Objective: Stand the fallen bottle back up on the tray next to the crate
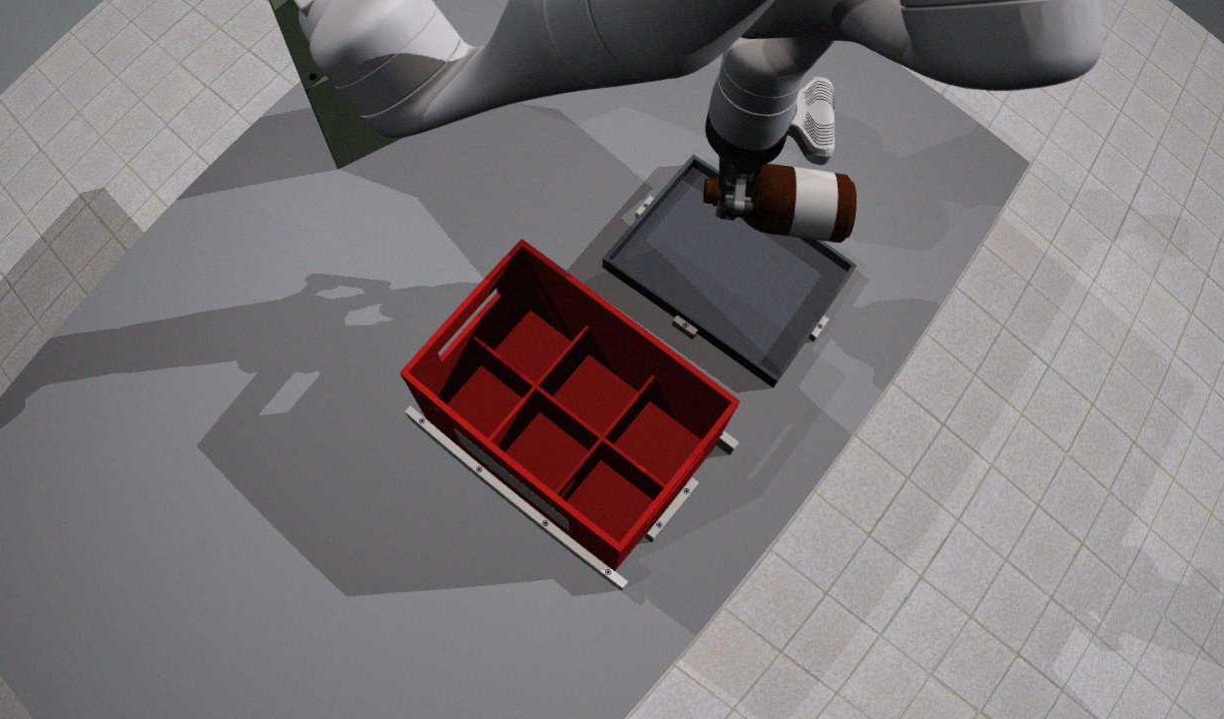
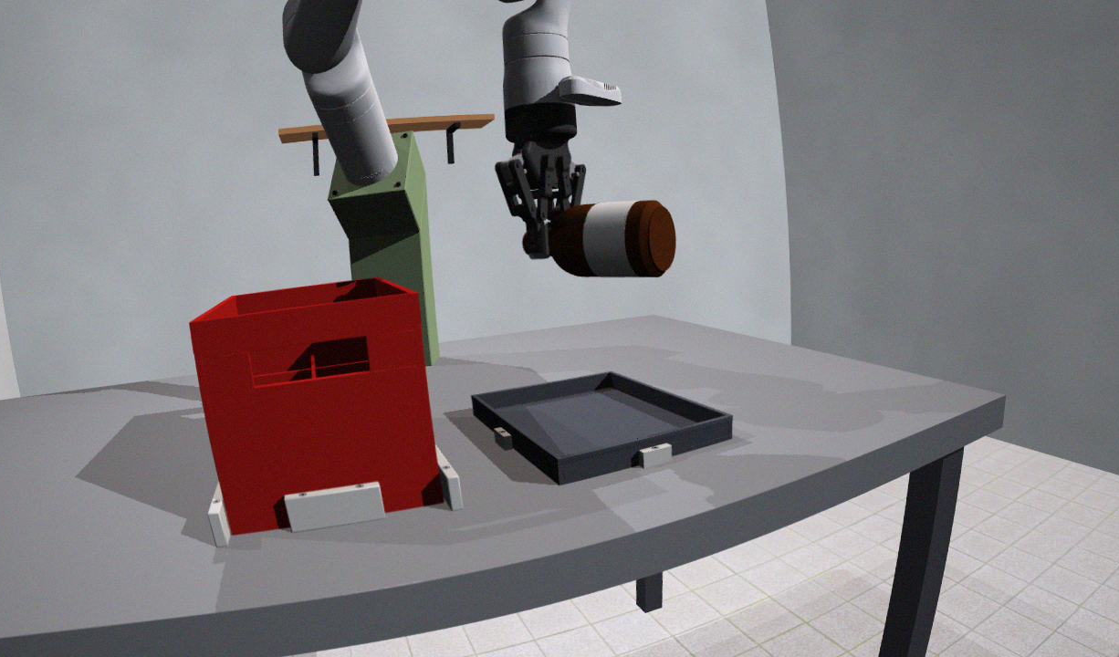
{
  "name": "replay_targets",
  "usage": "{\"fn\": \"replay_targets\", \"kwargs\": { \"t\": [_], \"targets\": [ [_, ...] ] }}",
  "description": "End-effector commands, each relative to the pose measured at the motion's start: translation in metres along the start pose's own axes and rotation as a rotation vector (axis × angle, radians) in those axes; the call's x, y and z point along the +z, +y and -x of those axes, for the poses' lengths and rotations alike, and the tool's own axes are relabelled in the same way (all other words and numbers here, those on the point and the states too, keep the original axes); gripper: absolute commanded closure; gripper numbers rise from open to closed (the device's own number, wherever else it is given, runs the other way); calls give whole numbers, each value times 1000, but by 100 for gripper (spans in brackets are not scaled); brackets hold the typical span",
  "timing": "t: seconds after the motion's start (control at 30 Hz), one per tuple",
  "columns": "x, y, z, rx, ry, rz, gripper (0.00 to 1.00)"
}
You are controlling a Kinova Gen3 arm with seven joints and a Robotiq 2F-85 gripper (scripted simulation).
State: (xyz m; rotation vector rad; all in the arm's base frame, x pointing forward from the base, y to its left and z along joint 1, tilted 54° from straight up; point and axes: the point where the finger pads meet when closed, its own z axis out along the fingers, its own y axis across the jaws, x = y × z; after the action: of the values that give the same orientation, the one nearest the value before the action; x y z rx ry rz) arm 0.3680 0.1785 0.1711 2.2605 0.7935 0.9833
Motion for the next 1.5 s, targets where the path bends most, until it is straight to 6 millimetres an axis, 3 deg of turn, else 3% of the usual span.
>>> {"fn": "replay_targets", "kwargs": {
  "t": [0.0, 0.33, 1.47],
  "targets": [
    [0, 0, 0, -32, 0, -1, 100],
    [0, 0, 0, -164, 0, -1, 100],
    [0, 0, 0, -179, 0, -1, 100]
  ]
}}
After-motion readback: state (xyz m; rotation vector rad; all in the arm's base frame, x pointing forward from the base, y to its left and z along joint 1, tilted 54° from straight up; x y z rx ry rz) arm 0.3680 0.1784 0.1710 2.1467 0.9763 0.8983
